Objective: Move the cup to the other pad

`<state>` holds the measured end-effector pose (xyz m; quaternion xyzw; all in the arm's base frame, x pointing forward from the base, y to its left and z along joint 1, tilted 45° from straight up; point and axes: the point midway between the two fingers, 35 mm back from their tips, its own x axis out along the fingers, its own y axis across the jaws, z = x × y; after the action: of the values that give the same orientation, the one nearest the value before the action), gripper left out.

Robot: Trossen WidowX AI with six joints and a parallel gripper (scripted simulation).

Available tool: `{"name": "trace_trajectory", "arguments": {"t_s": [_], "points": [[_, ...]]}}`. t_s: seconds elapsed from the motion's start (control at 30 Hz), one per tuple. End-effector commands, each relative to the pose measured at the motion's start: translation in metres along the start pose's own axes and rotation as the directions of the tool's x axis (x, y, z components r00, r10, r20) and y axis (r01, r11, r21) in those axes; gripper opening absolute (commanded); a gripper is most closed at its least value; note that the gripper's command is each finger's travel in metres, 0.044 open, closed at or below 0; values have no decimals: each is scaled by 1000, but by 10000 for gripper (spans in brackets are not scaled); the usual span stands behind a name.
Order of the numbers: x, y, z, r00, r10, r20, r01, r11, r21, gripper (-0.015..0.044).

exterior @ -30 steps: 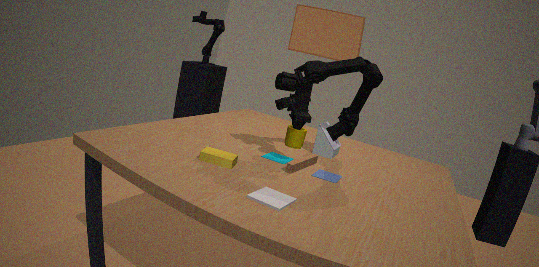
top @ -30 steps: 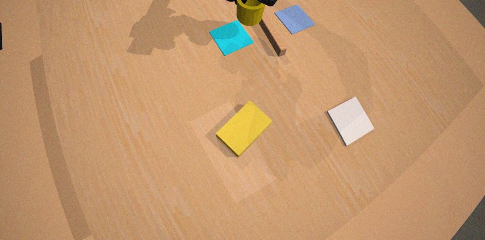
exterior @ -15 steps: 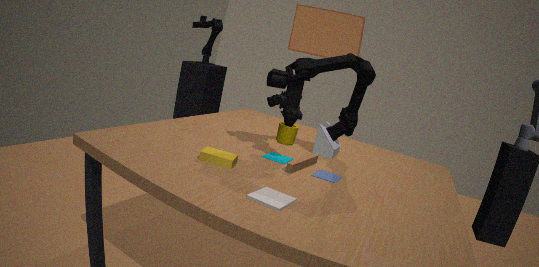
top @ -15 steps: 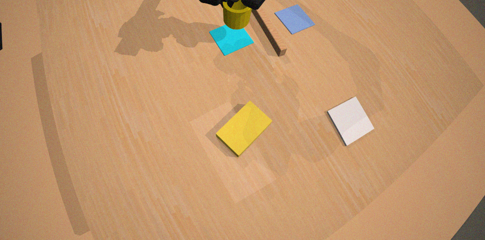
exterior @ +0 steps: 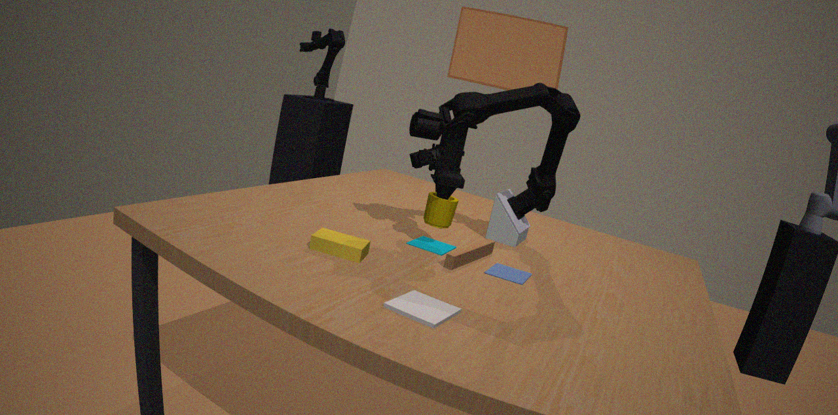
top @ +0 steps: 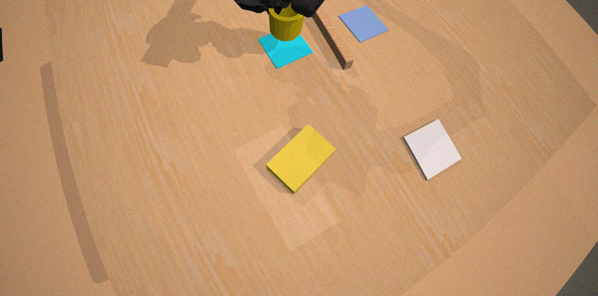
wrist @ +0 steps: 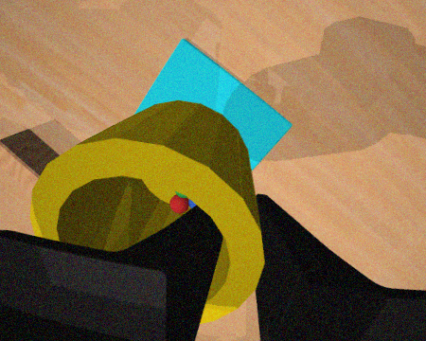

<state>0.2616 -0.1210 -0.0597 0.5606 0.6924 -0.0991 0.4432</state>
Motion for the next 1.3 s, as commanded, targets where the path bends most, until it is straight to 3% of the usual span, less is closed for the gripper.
{"name": "trace_trajectory", "arguments": {"t_s": [0.0,0.8,1.27], "points": [[8,0,0,1000,1,-4,-1,1000,6,0],[47,-1,-1,1000,2,-5,-2,1000,5,0],[45,-1,0,1000,-4,-3,4,1000,-2,0]]}}
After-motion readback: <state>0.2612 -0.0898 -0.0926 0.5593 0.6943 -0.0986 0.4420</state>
